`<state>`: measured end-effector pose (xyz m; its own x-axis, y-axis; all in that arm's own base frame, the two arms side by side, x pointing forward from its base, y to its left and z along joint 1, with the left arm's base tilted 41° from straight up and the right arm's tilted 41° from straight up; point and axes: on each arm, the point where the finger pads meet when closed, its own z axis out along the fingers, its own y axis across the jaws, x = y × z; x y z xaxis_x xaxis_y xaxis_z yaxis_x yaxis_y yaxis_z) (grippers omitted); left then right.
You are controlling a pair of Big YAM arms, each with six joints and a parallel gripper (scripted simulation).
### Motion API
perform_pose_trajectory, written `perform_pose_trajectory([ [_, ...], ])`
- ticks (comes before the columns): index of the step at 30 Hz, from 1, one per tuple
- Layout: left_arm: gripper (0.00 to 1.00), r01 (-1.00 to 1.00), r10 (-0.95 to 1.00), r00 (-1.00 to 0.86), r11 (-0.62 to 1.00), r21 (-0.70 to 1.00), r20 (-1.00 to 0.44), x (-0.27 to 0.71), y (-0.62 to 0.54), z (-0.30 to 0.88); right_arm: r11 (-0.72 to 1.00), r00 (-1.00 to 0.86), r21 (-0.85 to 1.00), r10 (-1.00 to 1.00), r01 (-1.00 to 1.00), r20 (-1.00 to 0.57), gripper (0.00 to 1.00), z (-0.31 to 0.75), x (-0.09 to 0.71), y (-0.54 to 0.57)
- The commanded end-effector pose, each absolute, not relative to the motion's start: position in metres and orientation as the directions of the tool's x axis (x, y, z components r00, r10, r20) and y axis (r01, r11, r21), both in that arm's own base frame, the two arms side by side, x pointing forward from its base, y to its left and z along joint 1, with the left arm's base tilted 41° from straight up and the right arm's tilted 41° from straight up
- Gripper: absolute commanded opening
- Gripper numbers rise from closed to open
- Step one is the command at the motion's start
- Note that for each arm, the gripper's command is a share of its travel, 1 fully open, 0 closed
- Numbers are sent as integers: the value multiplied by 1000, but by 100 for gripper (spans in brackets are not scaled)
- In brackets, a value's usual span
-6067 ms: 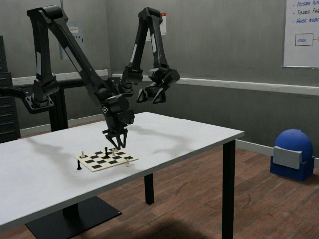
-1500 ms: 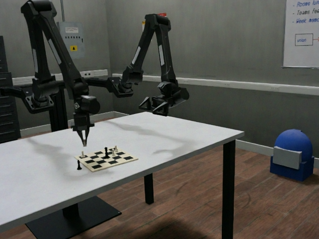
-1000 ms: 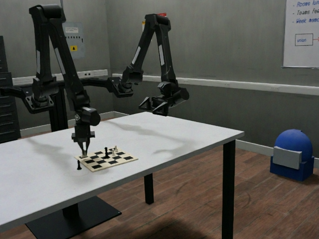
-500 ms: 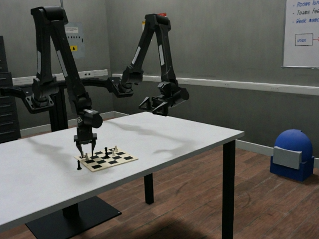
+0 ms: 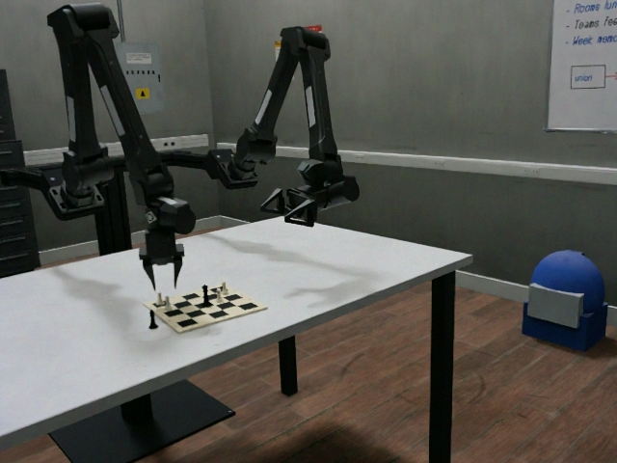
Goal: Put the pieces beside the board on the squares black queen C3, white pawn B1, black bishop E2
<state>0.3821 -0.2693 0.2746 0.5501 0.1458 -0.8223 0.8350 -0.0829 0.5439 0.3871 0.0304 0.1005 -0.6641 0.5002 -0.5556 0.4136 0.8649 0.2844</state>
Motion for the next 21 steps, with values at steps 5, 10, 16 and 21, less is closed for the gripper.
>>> perform_pose_trajectory([
  [5, 100, 789, 135, 615, -106, 606, -777, 375, -273, 293, 830, -582, 358, 555, 427, -594, 60, 182, 372, 25],
  [10, 100, 814, 149, 580, -118, 568, -801, 373, -287, 265, 728, -515, 444, 685, 523, -515, 60, 174, 368, 11],
  [16, 100, 802, 207, 596, -118, 585, -776, 370, -323, 233, 498, -367, 592, 867, 633, -337, 60, 172, 370, -18],
  [21, 100, 779, 238, 623, -110, 617, -745, 365, -347, 215, 311, -253, 653, 950, 690, -185, 60, 169, 373, -38],
])
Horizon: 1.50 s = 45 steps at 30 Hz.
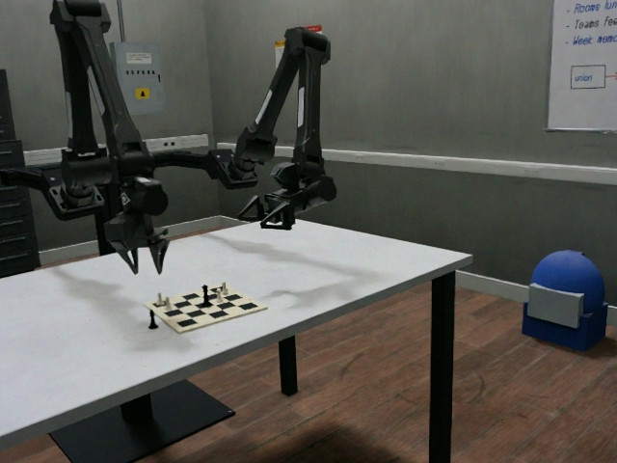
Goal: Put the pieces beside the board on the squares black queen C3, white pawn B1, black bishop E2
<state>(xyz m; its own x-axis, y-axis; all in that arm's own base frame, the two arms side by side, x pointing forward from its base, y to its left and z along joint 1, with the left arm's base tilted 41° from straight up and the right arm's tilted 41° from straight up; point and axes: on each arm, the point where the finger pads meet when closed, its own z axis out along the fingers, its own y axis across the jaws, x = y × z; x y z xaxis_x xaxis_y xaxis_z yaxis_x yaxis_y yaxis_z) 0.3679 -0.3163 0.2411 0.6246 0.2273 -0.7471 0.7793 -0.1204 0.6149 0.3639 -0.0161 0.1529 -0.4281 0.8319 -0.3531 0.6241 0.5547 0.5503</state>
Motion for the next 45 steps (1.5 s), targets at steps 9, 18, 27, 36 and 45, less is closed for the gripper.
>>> perform_pose_trajectory([
  [9, 100, 754, 277, 645, -79, 653, -712, 352, -383, 193, -28, -35, 706, 997, 708, 75, 60, 173, 377, -71],
  [18, 100, 722, 304, 661, -9, 692, -686, 326, -425, 173, -258, 108, 682, 961, 684, 255, 60, 178, 388, -93],
  [27, 100, 697, 310, 663, 77, 713, -681, 296, -452, 163, -131, 46, 687, 989, 715, 141, 60, 182, 409, -78],
  [36, 100, 672, 292, 652, 204, 712, -700, 254, -472, 160, 141, -93, 657, 990, 740, -108, 35, 188, 430, -52],
  [45, 100, 674, 233, 619, 334, 659, -750, 211, -479, 165, 147, -82, 649, 988, 747, -131, 35, 188, 434, -49],
])
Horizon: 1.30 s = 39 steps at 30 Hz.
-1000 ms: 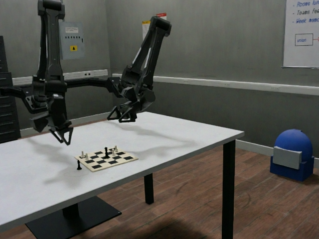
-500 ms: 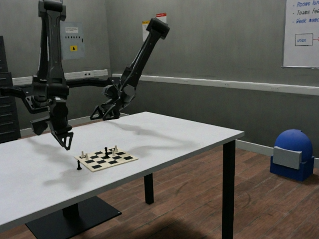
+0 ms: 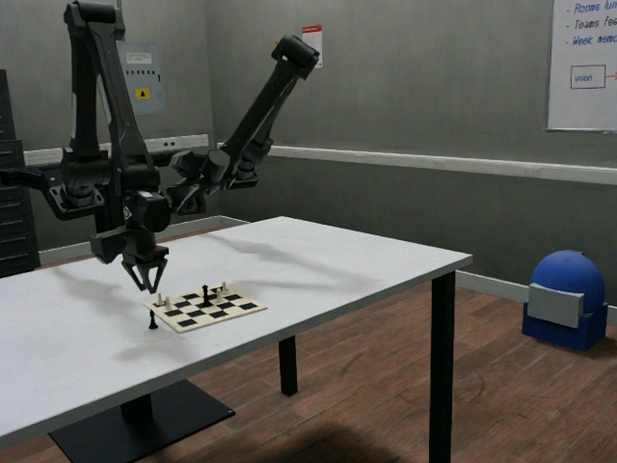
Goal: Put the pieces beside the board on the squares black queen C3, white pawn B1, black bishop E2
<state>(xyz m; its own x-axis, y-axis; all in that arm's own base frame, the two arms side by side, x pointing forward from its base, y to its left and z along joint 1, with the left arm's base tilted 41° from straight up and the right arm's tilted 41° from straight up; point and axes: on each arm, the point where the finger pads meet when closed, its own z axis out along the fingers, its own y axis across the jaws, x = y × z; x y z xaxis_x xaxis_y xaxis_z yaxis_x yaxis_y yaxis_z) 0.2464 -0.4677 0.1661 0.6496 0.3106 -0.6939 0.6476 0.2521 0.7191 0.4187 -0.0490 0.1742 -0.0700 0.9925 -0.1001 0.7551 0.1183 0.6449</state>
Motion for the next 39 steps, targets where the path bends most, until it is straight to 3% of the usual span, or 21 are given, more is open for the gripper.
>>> perform_pose_trajectory([
  [1, 100, 674, 226, 614, 349, 651, -756, 207, -479, 166, 146, -80, 649, 988, 747, -131, 35, 188, 434, -49],
  [8, 100, 670, 188, 581, 443, 596, -792, 176, -471, 167, 138, -69, 652, 989, 746, -131, 35, 188, 434, -54],
  [30, 100, 650, 198, 582, 470, 597, -789, 180, -469, 168, 147, -72, 659, 988, 737, -140, 35, 188, 447, -58],
  [39, 100, 608, 226, 521, 580, 543, -823, 199, -456, 173, 141, -70, 660, 989, 738, -133, 35, 177, 458, -56],
])
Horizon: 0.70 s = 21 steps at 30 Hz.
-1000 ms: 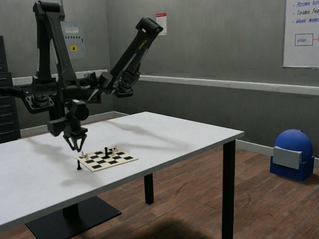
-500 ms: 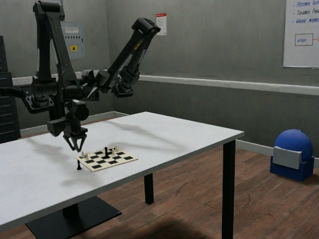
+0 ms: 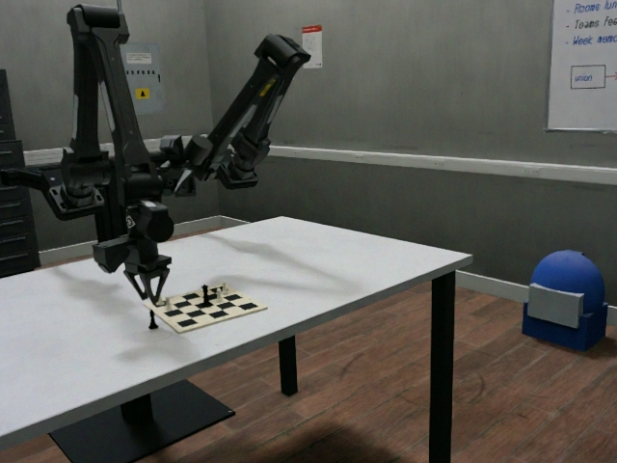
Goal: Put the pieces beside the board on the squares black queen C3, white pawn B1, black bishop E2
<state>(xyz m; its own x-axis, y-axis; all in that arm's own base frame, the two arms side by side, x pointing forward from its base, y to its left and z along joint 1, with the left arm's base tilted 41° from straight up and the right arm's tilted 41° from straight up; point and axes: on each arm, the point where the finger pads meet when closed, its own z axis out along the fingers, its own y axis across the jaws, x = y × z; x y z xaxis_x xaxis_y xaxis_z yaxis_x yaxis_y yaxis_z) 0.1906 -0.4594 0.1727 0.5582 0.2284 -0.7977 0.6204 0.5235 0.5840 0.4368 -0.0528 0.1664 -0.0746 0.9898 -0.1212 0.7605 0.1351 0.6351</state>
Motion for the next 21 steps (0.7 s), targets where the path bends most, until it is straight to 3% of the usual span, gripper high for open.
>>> perform_pose_trajectory([
  [1, 100, 601, 231, 513, 591, 538, -827, 201, -454, 173, 142, -71, 660, 989, 738, -133, 35, 176, 459, -56],
  [21, 100, 556, 287, 444, 655, 512, -849, 217, -441, 165, 137, -68, 660, 989, 739, -129, 35, 156, 476, -56],
])
